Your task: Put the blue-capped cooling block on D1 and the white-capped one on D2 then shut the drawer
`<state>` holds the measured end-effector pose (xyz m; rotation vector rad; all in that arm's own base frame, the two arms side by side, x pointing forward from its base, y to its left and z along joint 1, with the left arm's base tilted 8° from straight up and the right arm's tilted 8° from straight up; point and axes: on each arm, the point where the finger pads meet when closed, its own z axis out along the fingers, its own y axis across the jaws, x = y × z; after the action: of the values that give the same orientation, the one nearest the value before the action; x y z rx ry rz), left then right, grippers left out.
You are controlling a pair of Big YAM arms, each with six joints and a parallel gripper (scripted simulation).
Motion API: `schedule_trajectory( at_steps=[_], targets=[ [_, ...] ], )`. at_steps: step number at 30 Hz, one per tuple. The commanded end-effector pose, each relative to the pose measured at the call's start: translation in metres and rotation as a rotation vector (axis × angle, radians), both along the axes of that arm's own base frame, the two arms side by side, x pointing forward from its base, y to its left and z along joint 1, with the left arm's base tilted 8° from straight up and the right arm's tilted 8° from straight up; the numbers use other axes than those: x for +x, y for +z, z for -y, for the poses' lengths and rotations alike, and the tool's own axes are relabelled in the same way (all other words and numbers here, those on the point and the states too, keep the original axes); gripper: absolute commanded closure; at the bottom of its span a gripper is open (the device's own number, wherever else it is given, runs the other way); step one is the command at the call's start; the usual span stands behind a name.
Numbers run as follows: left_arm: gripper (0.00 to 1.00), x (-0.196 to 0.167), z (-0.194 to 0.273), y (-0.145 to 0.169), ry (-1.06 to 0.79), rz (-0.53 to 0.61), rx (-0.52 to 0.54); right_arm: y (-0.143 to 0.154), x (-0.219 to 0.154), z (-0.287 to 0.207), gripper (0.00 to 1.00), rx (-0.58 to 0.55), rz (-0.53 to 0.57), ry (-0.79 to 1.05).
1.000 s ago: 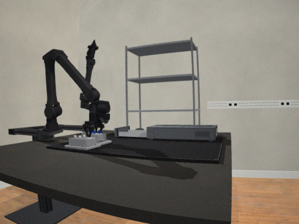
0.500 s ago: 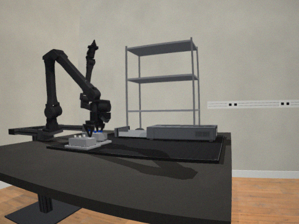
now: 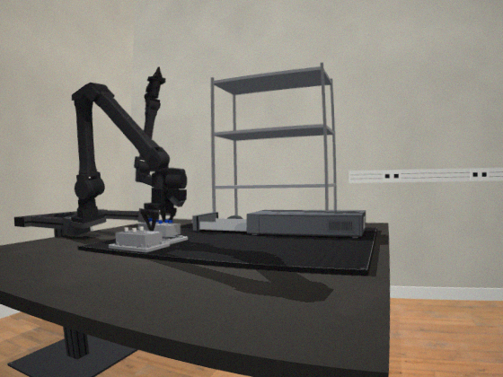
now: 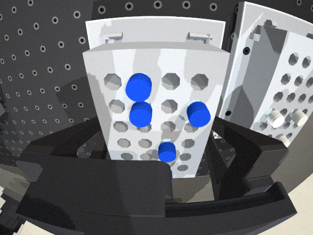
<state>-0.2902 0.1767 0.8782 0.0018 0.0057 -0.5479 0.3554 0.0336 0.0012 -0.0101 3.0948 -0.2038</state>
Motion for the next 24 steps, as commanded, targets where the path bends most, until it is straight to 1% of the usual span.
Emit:
schedule_trajectory(
  at_steps=[1,6,24],
  targets=[
    [1.0,0.0181,0.0138,0.0079,0.008,-0.029,0.019,0.0302,0.0448,-0.0085,1.0,0.018,0.097,0.002],
    [1.0,0.0181,0.0138,0.0079,0.008,-0.029,0.019,0.0375,0.047,-0.0088,1.0,0.021,0.117,0.001],
    [1.0,0.0181,0.0138,0.0079,0.008,-0.029,0.019,0.0296,0.0484,-0.0081,1.0,0.02,0.108,-0.005]
  ],
)
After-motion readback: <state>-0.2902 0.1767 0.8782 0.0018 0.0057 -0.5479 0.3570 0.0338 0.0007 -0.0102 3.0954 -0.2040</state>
